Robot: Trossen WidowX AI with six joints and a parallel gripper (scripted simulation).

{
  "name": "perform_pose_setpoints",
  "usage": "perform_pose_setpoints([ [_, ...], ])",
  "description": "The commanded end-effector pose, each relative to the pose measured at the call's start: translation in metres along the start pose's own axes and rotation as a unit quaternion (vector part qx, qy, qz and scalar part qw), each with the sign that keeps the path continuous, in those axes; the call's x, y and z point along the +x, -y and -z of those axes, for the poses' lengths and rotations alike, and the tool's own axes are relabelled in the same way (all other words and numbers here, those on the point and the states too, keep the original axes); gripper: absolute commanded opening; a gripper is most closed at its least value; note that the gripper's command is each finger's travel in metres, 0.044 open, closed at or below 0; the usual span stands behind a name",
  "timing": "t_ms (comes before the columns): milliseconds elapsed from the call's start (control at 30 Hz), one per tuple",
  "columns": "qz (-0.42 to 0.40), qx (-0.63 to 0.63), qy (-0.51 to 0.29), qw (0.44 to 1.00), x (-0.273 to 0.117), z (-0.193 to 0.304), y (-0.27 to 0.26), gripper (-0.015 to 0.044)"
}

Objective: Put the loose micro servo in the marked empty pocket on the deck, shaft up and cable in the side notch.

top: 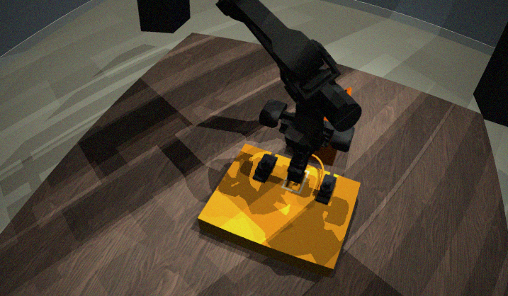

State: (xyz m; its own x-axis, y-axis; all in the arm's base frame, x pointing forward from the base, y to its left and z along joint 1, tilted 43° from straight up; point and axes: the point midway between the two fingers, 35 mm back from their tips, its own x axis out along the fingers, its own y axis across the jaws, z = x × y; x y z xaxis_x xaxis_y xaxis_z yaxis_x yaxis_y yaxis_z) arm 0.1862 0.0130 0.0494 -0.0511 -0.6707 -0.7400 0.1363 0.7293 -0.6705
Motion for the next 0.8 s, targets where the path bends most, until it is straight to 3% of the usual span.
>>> perform_pose_setpoints([
  [0, -0.001, 0.002, 0.0, 1.0, 0.005, 0.001, 0.0, 0.0],
  [767, -0.001, 0.002, 0.0, 1.0, 0.02, 0.001, 0.0, 0.0],
])
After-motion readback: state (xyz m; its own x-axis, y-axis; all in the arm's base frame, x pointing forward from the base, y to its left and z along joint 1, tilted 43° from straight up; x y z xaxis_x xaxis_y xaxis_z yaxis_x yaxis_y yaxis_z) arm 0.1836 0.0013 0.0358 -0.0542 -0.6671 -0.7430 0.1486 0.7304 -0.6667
